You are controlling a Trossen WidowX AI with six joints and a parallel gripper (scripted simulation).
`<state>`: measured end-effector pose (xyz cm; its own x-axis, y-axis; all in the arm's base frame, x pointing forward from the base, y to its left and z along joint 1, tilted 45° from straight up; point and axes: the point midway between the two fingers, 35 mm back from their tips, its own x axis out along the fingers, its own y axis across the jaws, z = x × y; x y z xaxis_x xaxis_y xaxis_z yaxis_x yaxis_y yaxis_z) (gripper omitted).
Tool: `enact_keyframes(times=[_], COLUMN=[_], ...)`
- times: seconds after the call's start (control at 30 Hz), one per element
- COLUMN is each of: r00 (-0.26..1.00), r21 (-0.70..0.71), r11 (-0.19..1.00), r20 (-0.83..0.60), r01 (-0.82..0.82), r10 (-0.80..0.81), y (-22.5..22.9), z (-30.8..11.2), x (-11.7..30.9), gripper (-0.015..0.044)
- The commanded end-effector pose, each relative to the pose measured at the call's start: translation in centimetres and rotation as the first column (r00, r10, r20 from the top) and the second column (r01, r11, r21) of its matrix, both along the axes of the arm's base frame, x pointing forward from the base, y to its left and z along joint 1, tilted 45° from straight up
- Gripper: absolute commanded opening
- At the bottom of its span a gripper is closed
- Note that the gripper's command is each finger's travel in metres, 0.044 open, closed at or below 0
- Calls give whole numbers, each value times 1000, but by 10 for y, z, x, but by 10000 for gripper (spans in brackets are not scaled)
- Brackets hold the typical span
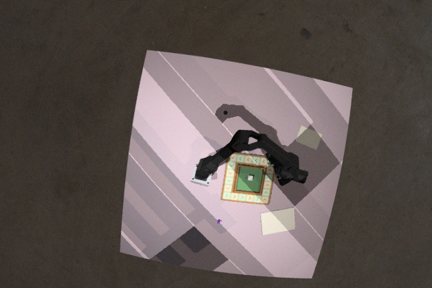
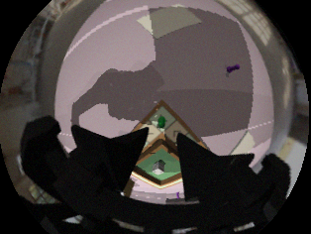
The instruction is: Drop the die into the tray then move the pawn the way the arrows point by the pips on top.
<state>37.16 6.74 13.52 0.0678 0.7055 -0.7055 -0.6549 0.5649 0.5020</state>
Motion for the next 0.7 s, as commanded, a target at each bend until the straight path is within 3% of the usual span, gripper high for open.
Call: enact_keyframes(times=[0.0, 0.67], r00=[1000, 1000], r21=[5, 6], r11=[1000, 1000], r20=[-5, -4], r01=[-4, -4], r10=[4, 4], y=[8, 30], z=[-6, -28], x=[-1, 1], gripper=[200, 200])
